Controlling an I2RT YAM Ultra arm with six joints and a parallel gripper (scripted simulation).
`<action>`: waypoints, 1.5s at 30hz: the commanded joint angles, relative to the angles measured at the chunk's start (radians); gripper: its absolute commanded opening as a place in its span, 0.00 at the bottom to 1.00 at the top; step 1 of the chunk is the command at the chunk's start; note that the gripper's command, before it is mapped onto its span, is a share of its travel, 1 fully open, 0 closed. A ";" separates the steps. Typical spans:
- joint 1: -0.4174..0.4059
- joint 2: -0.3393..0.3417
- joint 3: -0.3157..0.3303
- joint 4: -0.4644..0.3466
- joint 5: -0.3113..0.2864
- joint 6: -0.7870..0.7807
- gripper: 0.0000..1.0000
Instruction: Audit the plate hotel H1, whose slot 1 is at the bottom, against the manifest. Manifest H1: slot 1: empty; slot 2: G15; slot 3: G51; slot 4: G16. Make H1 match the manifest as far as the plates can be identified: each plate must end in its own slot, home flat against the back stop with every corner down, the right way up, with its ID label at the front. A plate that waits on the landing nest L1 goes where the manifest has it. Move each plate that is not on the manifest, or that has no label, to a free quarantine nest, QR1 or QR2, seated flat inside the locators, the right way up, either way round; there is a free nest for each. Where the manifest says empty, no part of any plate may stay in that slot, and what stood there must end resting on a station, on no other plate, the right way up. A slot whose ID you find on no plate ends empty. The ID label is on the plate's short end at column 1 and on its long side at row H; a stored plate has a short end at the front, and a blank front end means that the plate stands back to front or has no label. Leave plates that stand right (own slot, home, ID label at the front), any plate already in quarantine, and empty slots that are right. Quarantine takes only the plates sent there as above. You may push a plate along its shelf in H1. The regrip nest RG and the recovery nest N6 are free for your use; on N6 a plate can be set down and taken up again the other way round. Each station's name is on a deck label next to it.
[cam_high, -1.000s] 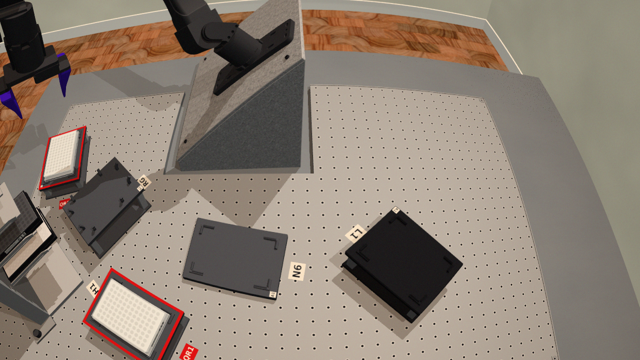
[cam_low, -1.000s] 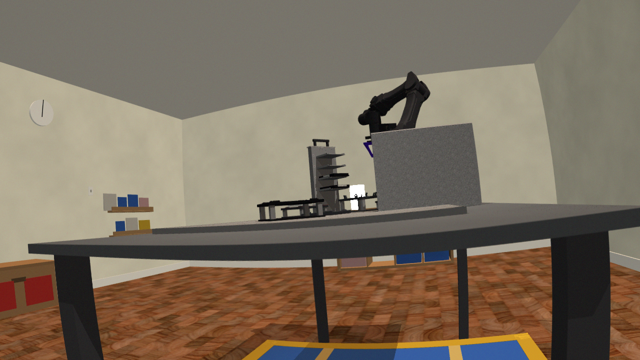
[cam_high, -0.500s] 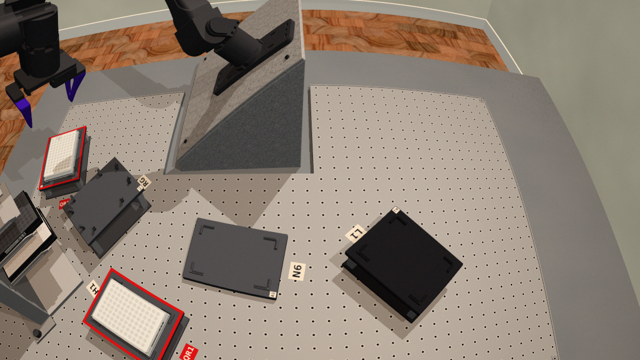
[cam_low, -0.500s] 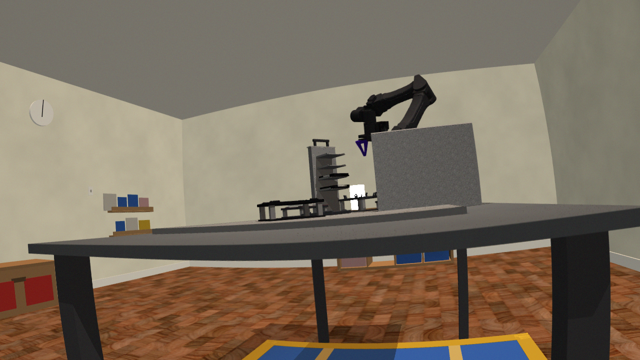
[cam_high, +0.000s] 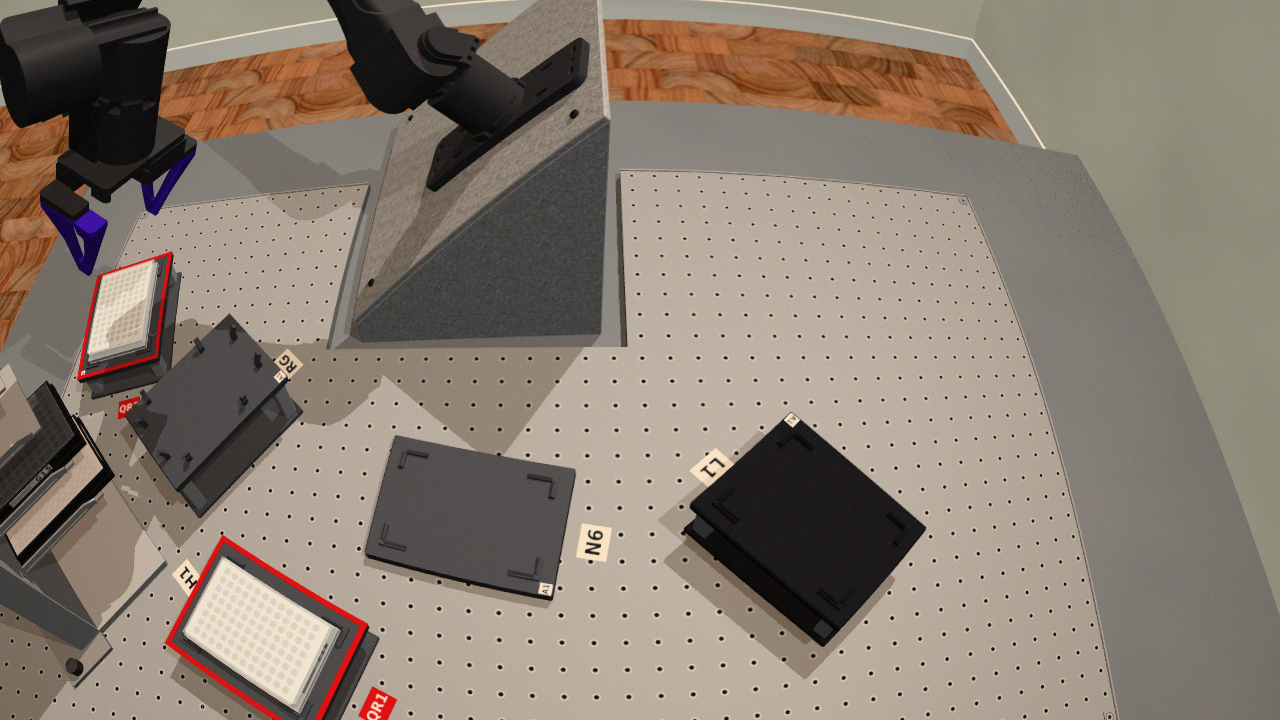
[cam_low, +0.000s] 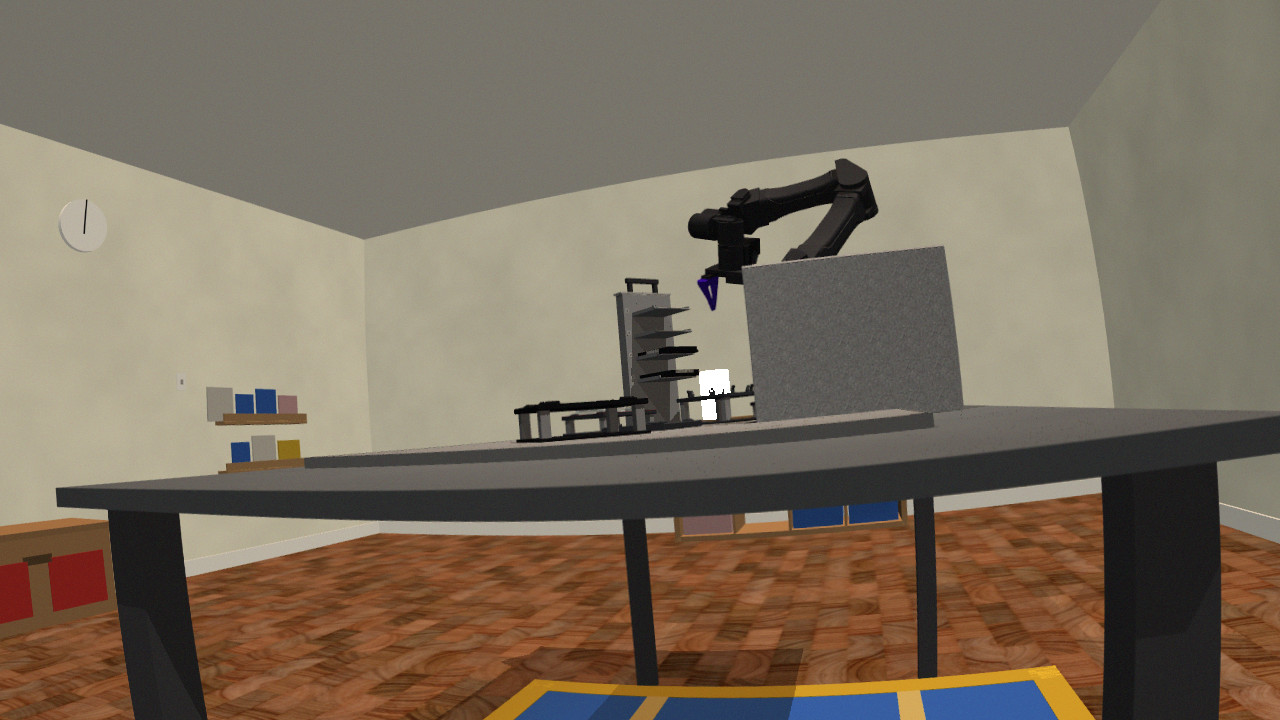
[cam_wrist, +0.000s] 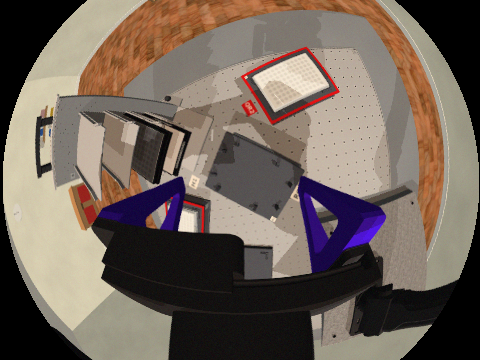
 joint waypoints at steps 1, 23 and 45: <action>0.040 -0.007 -0.029 0.036 0.055 -0.064 1.00; 0.200 -0.112 -0.293 0.410 0.133 -0.640 1.00; 0.114 -0.343 -0.473 0.724 -0.091 -1.407 1.00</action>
